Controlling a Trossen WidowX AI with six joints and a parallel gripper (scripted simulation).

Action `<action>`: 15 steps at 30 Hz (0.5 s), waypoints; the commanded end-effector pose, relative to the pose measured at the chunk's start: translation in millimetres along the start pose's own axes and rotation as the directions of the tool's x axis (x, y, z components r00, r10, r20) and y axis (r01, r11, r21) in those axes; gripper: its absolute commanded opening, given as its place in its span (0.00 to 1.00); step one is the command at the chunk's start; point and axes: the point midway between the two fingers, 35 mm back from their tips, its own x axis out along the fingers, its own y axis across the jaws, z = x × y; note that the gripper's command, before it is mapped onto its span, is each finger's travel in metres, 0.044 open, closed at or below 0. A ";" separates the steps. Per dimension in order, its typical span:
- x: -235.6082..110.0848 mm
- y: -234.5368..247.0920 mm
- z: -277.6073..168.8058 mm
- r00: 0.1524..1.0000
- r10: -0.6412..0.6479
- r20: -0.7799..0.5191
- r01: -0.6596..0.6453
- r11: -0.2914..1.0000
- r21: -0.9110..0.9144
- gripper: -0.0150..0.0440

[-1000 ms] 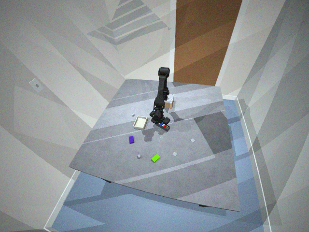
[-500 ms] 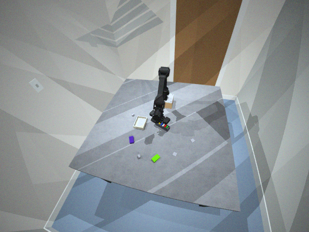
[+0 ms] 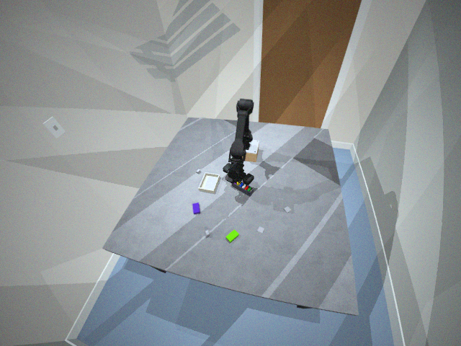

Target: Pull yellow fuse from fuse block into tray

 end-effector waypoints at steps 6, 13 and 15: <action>-5.3 0.1 0.6 1.000 -0.001 0.001 0.001 1.000 -0.004 0.25; -8.7 0.0 0.5 1.000 -0.001 0.001 0.001 1.000 -0.004 0.25; -9.7 0.0 0.5 1.000 -0.001 0.001 0.001 1.000 -0.004 0.25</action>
